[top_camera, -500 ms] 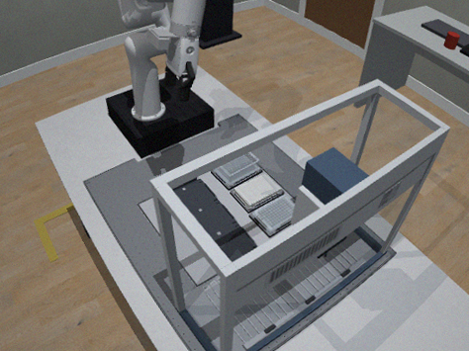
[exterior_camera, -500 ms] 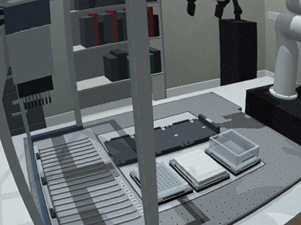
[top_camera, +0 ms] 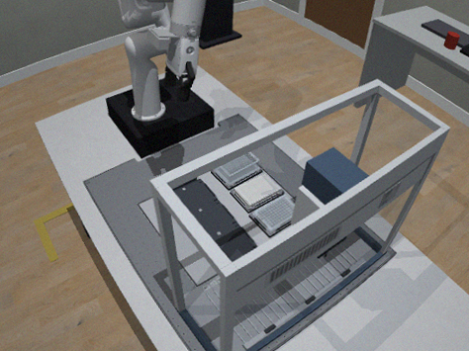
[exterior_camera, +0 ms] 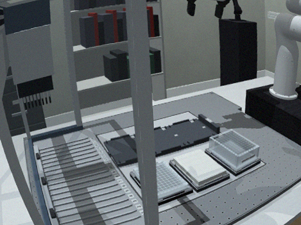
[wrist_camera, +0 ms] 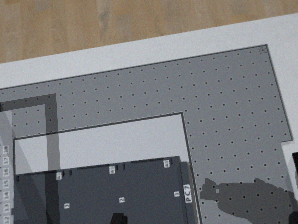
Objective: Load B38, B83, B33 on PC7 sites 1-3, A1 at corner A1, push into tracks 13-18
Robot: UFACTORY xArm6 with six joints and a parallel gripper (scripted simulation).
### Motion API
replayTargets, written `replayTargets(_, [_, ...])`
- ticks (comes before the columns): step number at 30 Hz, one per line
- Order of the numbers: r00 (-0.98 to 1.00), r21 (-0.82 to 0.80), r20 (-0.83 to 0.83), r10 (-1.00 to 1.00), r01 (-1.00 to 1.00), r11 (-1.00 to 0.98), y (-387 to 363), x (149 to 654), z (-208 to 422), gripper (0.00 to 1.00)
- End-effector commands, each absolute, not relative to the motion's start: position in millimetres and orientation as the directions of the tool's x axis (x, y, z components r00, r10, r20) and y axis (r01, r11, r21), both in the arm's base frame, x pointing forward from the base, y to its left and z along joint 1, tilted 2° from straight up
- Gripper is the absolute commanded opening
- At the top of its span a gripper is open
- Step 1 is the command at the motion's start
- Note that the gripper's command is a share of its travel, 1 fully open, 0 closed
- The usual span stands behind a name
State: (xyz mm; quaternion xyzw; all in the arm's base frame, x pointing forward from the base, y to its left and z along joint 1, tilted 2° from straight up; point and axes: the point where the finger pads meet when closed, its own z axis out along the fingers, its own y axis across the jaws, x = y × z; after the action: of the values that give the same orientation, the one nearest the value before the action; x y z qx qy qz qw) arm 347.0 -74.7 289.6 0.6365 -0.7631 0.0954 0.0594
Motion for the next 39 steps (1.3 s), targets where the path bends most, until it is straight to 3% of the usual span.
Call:
replayTargets(1, [-0.184,-0.075,0.212,-0.96,-0.982,0.171,-74.7,347.9,291.3,1.0])
replayTargets(39, [-0.083,-0.032,0.076,-0.994,-0.996,0.081,2.0,439.7,207.6,1.0])
